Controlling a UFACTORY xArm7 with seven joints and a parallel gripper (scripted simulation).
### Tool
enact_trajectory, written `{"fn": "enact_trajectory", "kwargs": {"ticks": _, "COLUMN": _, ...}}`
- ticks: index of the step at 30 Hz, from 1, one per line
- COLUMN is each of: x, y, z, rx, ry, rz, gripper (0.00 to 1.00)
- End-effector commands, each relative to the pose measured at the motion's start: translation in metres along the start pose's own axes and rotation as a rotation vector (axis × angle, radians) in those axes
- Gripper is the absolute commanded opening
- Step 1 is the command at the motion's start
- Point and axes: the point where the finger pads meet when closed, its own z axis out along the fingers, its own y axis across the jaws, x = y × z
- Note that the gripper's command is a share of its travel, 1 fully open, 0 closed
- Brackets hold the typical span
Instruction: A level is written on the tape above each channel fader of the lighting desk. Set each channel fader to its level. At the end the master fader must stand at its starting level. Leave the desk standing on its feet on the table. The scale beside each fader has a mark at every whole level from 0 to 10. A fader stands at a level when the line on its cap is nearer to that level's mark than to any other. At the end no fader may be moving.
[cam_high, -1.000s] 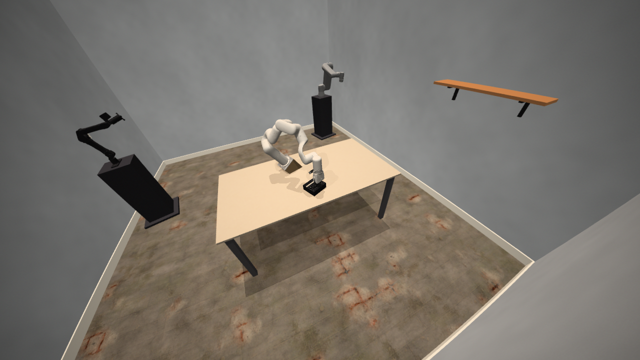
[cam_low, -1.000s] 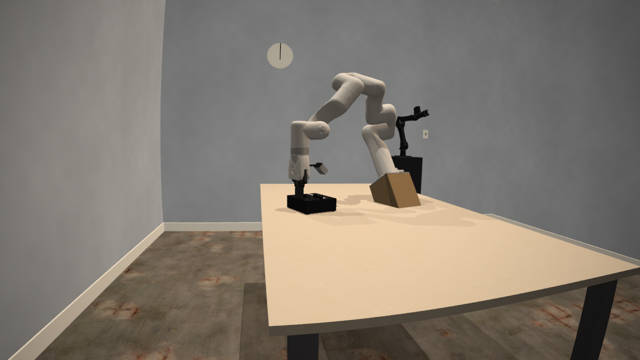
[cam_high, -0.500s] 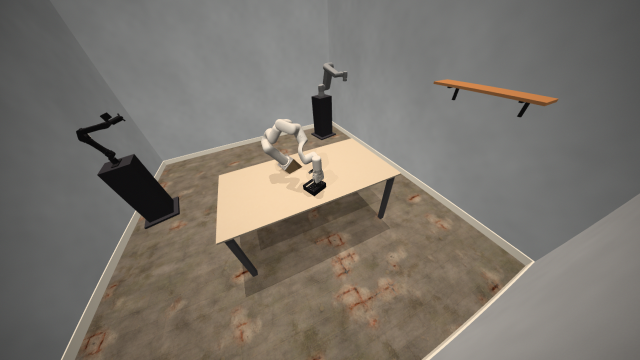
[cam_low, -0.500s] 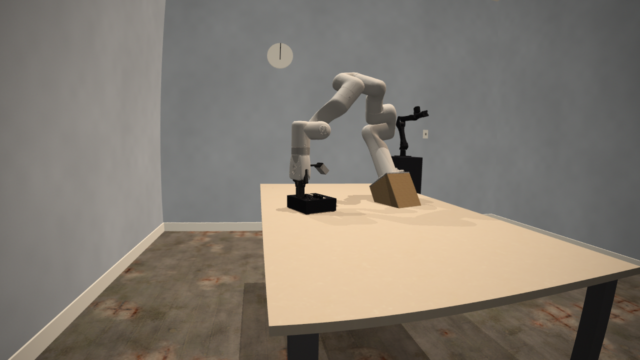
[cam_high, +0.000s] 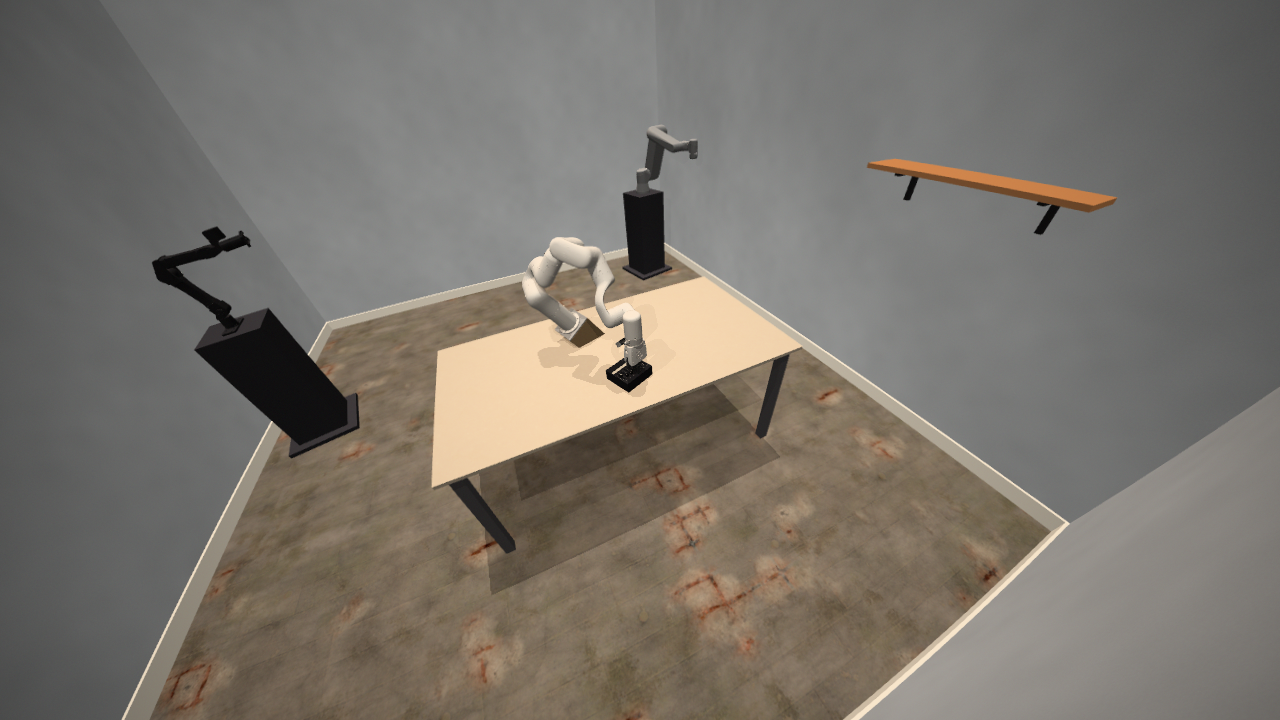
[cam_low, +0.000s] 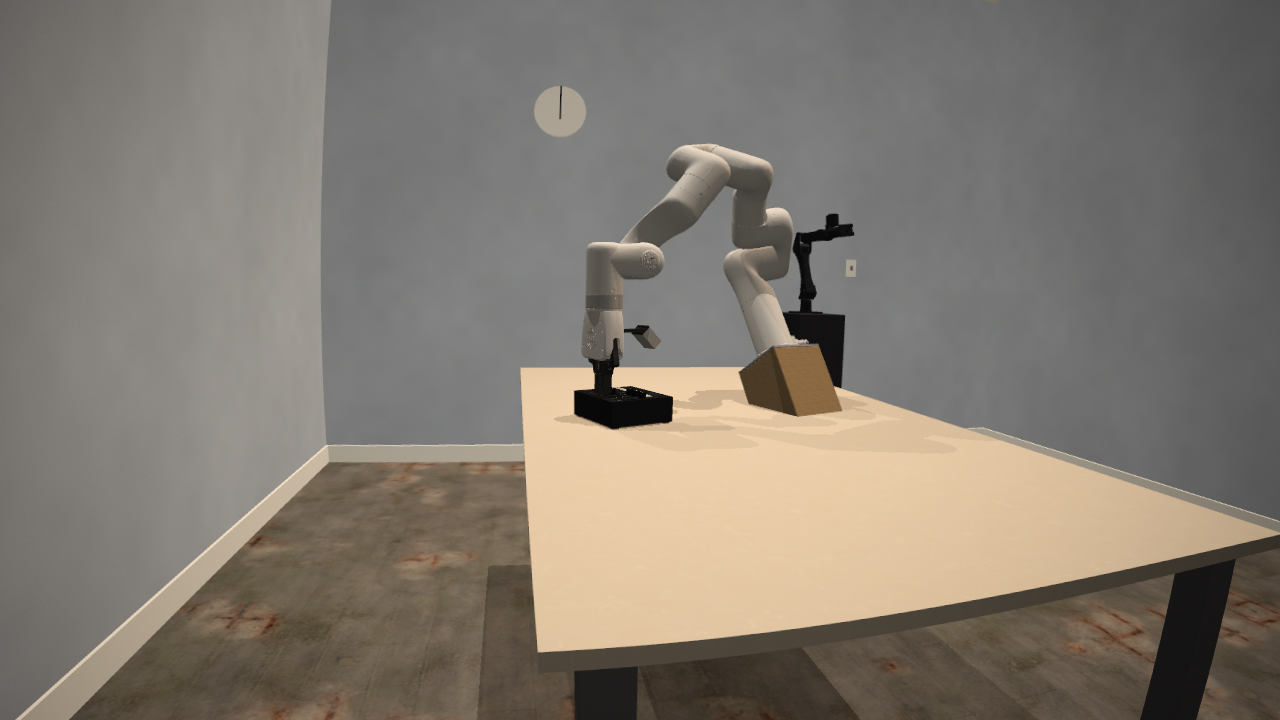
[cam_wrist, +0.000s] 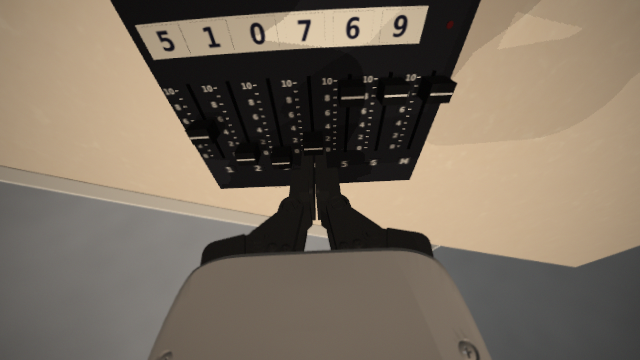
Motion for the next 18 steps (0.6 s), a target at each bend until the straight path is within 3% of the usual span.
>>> {"fn": "enact_trajectory", "kwargs": {"ticks": 1, "x": 0.0011, "y": 0.0004, "z": -0.0015, "rx": -0.001, "ry": -0.003, "rz": 0.000, "gripper": 0.00}}
{"fn": "enact_trajectory", "kwargs": {"ticks": 18, "x": 0.0102, "y": 0.0004, "z": -0.0015, "rx": -0.001, "ry": -0.003, "rz": 0.000, "gripper": 0.00}}
